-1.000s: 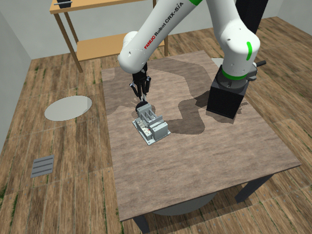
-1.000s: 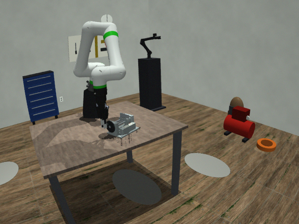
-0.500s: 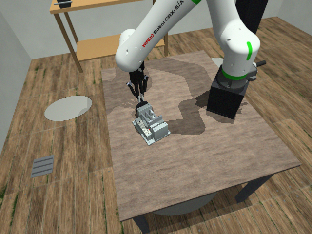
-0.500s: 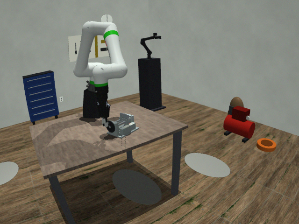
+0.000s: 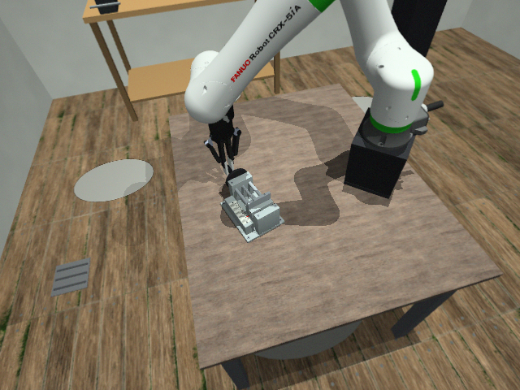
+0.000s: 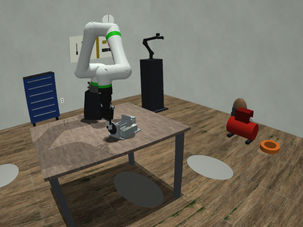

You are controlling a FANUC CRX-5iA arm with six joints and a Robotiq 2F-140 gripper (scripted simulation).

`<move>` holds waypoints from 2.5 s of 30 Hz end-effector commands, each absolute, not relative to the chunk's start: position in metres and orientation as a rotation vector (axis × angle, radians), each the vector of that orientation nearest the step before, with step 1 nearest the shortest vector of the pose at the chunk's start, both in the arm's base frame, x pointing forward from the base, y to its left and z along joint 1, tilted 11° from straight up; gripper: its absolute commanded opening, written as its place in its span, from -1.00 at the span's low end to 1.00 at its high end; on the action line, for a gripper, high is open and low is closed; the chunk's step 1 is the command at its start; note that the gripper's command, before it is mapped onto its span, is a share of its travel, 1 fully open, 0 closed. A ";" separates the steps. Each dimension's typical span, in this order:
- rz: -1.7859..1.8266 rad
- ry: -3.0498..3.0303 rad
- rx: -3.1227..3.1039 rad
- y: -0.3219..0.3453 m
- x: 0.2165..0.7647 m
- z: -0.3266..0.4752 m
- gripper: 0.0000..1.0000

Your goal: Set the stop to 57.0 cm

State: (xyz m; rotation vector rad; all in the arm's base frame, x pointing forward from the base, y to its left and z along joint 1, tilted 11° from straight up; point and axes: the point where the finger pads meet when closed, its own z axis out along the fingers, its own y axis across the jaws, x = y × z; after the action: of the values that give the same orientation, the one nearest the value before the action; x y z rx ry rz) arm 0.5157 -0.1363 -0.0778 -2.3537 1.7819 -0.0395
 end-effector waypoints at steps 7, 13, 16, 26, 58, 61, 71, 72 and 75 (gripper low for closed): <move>-0.039 1.782 -2.354 -0.132 0.529 -0.085 -0.92; -0.039 1.782 -2.354 -0.129 0.535 -0.092 -0.92; -0.039 1.782 -2.354 -0.128 0.537 -0.097 -0.92; -0.039 1.782 -2.354 -0.126 0.538 -0.116 -0.92; -0.039 1.782 -2.354 -0.136 0.496 -0.137 -0.92; -0.039 1.782 -2.354 -0.137 0.495 -0.136 -0.92; -0.039 1.782 -2.354 -0.138 0.490 -0.134 -0.92; -0.039 1.782 -2.354 -0.138 0.490 -0.133 -0.92; -0.039 1.782 -2.354 -0.139 0.490 -0.133 -0.92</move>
State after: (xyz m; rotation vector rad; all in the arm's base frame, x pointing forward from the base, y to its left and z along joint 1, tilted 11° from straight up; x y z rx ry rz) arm 0.4899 -0.1383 -0.1334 -2.3535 1.7821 -0.0392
